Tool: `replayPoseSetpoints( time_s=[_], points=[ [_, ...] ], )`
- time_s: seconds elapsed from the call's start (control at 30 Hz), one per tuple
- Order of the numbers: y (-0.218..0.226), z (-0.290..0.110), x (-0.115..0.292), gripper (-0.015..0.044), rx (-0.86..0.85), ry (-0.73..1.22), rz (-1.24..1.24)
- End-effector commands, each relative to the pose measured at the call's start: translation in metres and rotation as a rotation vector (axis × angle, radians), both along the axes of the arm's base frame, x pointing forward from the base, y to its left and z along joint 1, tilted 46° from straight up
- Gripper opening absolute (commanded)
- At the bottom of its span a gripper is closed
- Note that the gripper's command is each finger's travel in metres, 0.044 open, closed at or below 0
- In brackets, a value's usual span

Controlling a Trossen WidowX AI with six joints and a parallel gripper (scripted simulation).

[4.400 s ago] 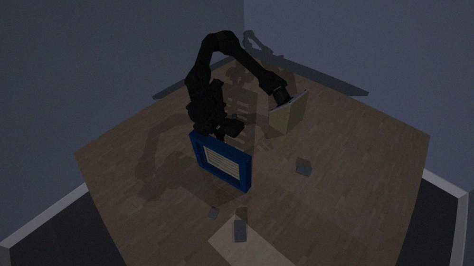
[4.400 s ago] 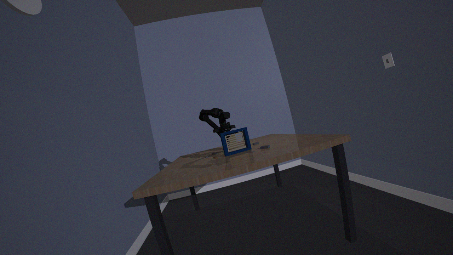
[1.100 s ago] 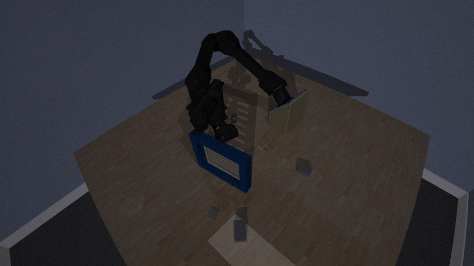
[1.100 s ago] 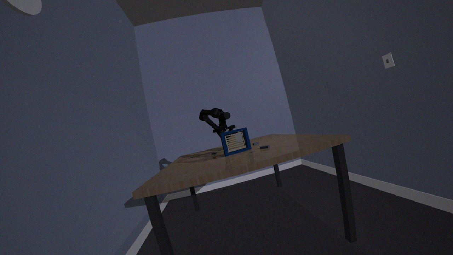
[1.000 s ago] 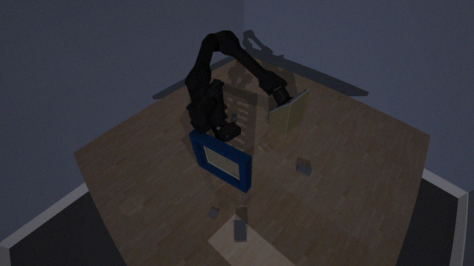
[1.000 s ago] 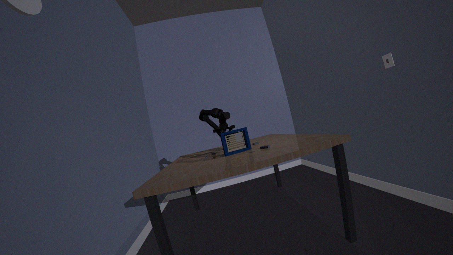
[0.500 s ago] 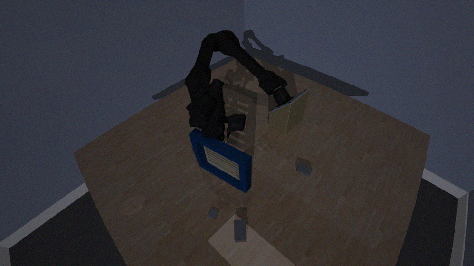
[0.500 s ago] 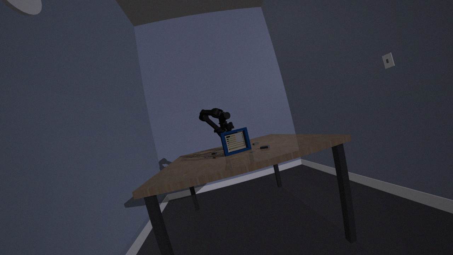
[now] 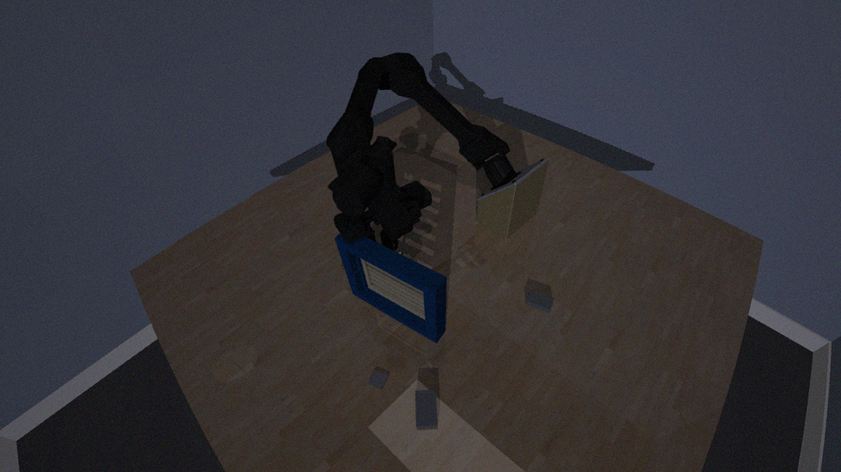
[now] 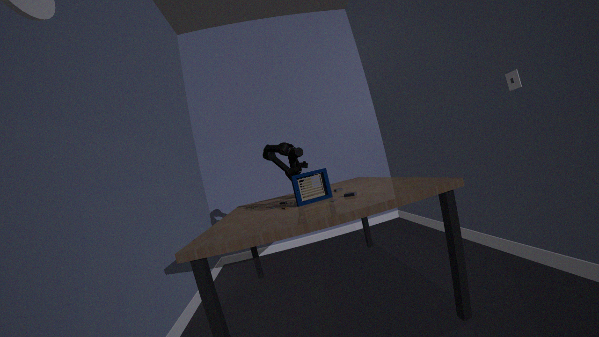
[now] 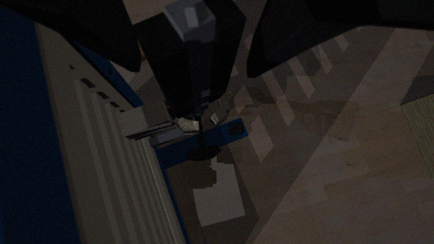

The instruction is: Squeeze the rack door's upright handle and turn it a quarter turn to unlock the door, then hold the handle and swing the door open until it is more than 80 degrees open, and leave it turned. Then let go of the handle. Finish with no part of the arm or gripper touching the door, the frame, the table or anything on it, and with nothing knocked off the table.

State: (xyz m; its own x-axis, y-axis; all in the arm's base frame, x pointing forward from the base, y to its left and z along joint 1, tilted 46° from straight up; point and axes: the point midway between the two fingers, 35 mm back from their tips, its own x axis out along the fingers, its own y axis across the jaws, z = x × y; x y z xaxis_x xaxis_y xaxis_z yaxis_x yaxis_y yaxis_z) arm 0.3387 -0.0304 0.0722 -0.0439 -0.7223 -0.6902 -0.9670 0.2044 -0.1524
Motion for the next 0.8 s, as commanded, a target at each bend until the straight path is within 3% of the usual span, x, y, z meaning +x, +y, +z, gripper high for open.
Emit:
replayPoseSetpoints(
  time_s=[0.0,0.27,0.53,0.77],
  points=[
    [0.0005,-0.0058,0.0017,0.0291,0.014,0.147,0.137],
    [0.0005,-0.0058,0.0017,0.0291,0.03,0.409,0.388],
    [0.0005,-0.0058,0.0017,0.0291,0.031,0.414,0.394],
    [0.0005,-0.0058,0.0017,0.0245,0.031,0.414,0.394]
  ],
)
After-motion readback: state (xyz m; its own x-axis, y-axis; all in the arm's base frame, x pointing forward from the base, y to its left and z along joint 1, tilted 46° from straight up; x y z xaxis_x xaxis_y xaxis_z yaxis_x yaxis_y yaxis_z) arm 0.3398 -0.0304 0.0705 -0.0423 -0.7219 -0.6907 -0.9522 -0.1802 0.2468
